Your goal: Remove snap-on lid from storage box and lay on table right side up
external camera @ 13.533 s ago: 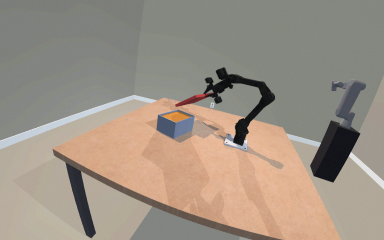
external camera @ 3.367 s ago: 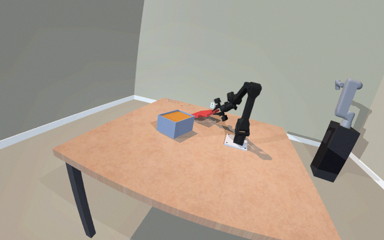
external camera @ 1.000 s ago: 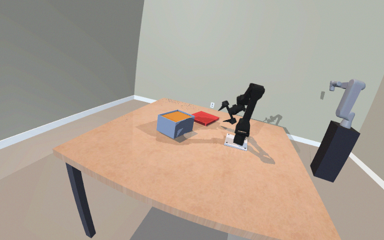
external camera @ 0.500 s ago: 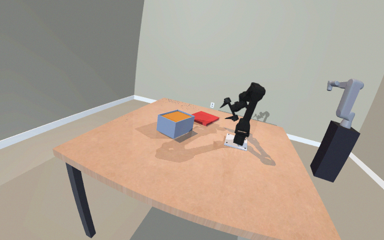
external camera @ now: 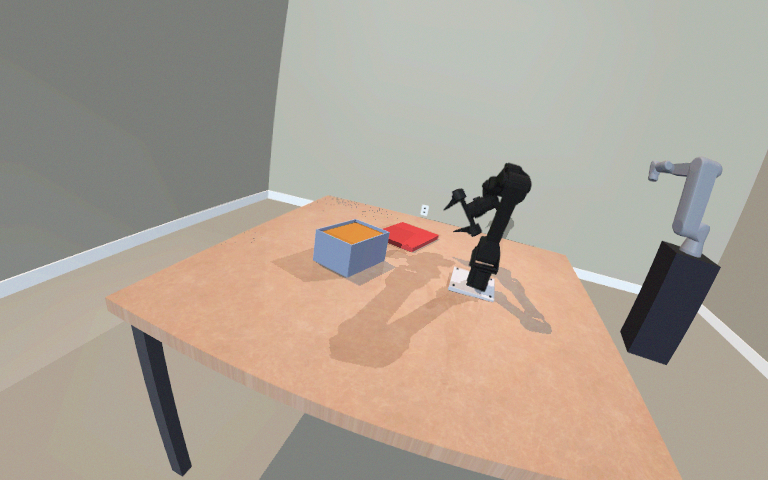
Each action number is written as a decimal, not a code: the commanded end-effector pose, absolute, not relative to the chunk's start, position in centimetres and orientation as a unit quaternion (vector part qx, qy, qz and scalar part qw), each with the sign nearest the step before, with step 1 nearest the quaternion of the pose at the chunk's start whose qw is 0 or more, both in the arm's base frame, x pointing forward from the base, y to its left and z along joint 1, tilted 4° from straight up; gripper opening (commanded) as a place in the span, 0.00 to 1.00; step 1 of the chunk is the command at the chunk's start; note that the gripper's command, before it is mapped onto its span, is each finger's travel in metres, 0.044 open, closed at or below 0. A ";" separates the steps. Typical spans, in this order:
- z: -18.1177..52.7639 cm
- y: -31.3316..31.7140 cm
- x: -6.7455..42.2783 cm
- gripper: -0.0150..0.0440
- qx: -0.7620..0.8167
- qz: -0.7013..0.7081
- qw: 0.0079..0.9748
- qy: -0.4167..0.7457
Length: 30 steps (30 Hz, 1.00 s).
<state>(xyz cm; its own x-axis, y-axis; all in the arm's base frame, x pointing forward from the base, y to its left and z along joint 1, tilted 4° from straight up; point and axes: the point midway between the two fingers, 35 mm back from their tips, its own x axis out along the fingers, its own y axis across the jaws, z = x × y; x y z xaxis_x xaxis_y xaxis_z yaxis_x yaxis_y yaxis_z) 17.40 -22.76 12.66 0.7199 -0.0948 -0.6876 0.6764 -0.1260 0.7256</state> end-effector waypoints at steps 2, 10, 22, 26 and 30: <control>13.8 -22.9 17.3 1.00 0.680 -0.305 0.633 0.209; 13.2 -22.8 17.3 1.00 0.680 -0.305 0.633 0.209; 13.2 -22.8 17.3 1.00 0.680 -0.305 0.633 0.209; 13.2 -22.8 17.3 1.00 0.680 -0.305 0.633 0.209; 13.2 -22.8 17.3 1.00 0.680 -0.305 0.633 0.209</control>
